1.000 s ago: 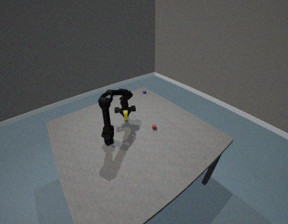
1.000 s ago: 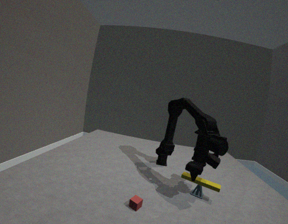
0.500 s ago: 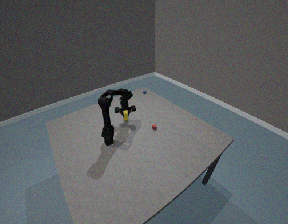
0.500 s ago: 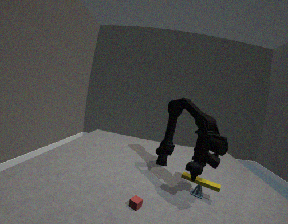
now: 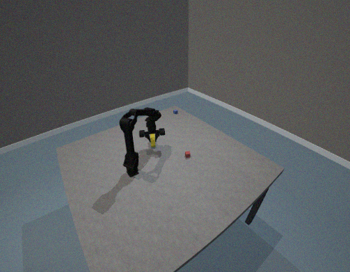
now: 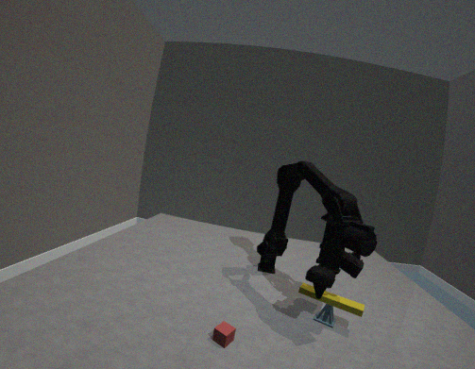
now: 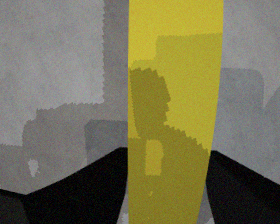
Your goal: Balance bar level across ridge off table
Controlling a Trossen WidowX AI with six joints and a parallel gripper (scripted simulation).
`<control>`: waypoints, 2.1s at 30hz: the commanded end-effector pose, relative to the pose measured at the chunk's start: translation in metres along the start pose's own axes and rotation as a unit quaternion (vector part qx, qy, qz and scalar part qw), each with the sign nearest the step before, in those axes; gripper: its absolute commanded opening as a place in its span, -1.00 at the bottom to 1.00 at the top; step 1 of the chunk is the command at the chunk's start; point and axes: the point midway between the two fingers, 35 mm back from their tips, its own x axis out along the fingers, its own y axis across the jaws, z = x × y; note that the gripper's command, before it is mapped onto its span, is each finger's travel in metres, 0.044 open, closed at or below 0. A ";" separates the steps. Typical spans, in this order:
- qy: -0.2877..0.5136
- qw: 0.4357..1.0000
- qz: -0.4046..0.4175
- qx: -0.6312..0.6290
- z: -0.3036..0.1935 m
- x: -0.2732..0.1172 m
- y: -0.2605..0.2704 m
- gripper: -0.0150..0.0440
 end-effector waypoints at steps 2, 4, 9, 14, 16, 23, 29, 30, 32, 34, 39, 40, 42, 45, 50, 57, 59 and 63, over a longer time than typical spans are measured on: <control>0.000 1.000 0.000 0.000 0.000 0.000 0.000 0.09; 0.000 1.000 0.000 0.000 0.000 0.000 0.000 0.09; 0.000 1.000 0.000 0.000 0.000 0.000 0.000 0.14; 0.000 1.000 0.000 0.000 0.000 0.000 0.000 0.14; 0.000 1.000 0.000 0.000 0.000 0.000 0.000 0.14; 0.000 1.000 0.000 0.000 0.000 0.000 0.000 0.40; 0.000 1.000 0.000 0.000 0.000 0.000 0.000 0.94; 0.000 1.000 0.000 0.000 0.000 0.000 0.000 1.00; 0.000 1.000 0.000 0.000 0.000 0.000 0.000 1.00; 0.000 1.000 0.000 0.000 0.001 -0.007 -0.001 1.00; 0.000 1.000 0.000 0.000 0.004 -0.062 -0.002 1.00; 0.000 1.000 0.000 0.000 0.003 -0.073 -0.002 1.00; 0.000 1.000 0.000 0.000 0.001 -0.093 -0.001 1.00; 0.000 1.000 0.000 0.000 0.000 -0.100 0.000 1.00; 0.000 1.000 0.000 0.000 0.000 -0.100 0.000 1.00; 0.000 1.000 0.000 0.000 0.000 -0.100 0.000 1.00; 0.000 1.000 0.000 0.000 0.000 -0.100 0.000 1.00; 0.000 1.000 0.000 0.000 0.000 -0.100 0.000 1.00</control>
